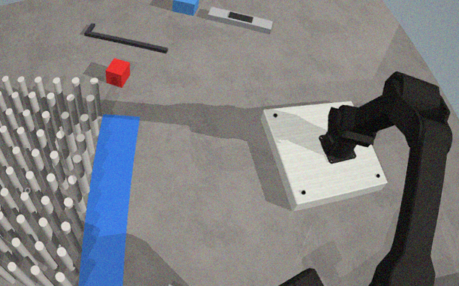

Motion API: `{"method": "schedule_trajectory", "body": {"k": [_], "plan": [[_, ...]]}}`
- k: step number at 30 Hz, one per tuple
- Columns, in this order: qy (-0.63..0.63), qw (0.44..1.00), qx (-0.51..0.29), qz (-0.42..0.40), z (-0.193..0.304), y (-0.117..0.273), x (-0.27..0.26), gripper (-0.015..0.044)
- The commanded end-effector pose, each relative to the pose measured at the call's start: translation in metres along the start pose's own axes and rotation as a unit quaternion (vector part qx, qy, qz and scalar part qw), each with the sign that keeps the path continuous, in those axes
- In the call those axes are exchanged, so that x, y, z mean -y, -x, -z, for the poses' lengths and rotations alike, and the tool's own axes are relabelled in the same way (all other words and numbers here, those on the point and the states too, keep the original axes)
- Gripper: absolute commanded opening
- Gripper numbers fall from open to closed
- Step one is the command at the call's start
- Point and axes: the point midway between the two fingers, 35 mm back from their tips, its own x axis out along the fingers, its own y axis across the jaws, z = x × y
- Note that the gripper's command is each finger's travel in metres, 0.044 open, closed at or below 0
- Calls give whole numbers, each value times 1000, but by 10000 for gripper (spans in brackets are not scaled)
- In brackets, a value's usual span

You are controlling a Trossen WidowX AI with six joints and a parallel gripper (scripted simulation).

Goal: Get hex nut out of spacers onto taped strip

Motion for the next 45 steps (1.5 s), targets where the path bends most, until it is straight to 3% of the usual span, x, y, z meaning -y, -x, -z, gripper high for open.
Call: {"method": "schedule_trajectory", "body": {"k": [1,8,30,36,45], "plan": [[-394,916,73,-13,-2,14,-1,440],[-528,845,87,-27,-1,16,-1,440],[-530,843,87,-27,-1,16,-1,440],[-530,843,87,-27,-1,16,-1,282],[-530,843,87,-27,-1,16,-1,280]]}}
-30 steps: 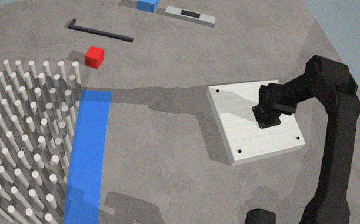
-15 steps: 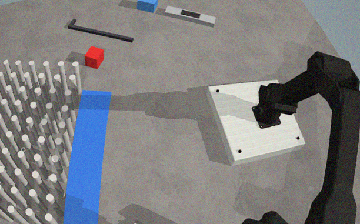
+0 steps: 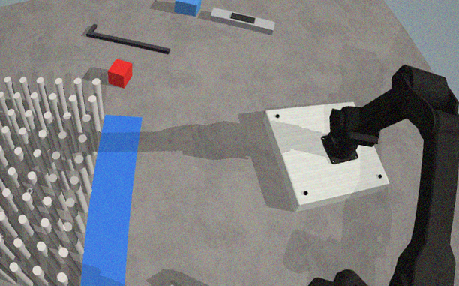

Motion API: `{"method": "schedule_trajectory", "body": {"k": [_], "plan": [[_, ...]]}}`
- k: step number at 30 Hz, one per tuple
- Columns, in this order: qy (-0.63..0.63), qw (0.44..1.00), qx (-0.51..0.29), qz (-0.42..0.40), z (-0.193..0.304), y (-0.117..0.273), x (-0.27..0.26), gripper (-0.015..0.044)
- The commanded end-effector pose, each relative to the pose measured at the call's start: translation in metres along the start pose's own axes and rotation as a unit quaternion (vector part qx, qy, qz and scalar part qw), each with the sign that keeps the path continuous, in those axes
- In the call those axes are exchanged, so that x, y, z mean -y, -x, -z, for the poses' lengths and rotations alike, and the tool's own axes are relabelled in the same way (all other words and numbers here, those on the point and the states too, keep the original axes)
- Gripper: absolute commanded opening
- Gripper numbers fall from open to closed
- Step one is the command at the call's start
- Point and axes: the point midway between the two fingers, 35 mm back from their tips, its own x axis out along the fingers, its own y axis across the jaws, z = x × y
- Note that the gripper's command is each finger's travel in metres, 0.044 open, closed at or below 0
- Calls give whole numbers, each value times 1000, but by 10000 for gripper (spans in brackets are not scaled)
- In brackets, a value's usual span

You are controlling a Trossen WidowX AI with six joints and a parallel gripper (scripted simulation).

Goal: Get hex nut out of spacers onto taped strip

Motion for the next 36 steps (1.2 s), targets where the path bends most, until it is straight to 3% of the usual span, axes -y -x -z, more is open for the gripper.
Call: {"method": "schedule_trajectory", "body": {"k": [1,36], "plan": [[-3,1000,1,-3,-1,1,-1,280],[-3,1000,1,-3,21,-48,13,280]]}}
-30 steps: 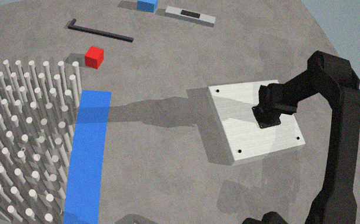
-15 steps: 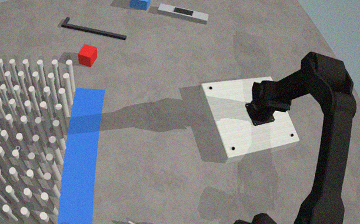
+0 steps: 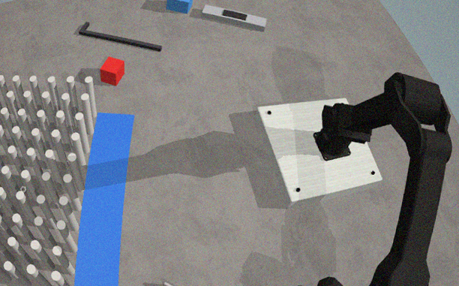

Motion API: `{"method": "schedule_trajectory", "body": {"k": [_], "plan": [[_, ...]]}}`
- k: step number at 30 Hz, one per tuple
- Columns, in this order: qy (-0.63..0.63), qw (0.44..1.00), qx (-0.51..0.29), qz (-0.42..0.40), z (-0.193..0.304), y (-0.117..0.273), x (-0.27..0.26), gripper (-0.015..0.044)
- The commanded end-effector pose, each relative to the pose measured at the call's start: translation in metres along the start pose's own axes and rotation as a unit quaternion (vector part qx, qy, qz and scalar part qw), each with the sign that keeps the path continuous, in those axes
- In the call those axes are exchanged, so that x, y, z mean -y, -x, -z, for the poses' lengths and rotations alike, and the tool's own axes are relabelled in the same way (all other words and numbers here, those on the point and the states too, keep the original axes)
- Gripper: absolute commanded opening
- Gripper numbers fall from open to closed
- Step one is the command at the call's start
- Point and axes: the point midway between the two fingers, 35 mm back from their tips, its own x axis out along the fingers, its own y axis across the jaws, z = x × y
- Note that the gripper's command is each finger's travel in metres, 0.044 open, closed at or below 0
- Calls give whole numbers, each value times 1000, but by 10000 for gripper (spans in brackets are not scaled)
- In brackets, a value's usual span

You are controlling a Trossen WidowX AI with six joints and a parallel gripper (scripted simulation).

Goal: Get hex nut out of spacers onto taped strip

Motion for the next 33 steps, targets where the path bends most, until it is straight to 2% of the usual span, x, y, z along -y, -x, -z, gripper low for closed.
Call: {"method": "schedule_trajectory", "body": {"k": [1,11,15,22,27,33], "plan": [[-1,1000,3,0,3,-8,3,280],[-1,1000,3,0,7,-20,8,280],[-1,1000,3,0,7,-20,8,175],[-1,1000,3,0,7,-20,8,128],[-1,1000,2,0,2,-5,-2,0],[-1,1000,2,0,-8,24,-16,0]]}}
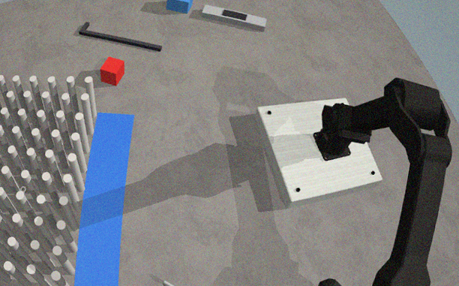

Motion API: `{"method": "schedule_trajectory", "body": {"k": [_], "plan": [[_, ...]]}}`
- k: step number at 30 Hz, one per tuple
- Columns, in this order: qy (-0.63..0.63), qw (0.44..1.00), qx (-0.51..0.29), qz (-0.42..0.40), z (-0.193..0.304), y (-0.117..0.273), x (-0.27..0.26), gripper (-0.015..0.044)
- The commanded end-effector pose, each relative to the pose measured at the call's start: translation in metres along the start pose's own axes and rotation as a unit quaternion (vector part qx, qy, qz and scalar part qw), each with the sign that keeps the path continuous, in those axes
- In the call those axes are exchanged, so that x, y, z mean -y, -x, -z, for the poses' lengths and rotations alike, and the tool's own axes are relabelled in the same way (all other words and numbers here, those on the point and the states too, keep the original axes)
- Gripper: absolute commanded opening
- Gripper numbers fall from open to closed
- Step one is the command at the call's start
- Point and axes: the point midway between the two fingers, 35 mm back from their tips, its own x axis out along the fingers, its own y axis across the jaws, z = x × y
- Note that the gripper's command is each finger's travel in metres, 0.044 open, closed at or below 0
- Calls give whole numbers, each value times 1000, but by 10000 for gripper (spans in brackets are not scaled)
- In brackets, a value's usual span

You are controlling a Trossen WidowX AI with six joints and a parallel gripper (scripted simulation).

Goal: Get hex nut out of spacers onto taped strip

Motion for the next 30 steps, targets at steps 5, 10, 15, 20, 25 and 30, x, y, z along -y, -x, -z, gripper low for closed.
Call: {"method": "schedule_trajectory", "body": {"k": [5,10,15,20,25,30], "plan": [[-5,1000,-3,-8,-18,47,-21,0],[-5,1000,-3,-8,-30,71,-27,0],[-5,1000,-3,-8,-42,96,-31,0],[-4,1000,-3,-7,-56,121,-32,0],[-4,1000,-3,-7,-60,129,-32,0],[1,1000,-8,-4,-70,127,-31,0]]}}
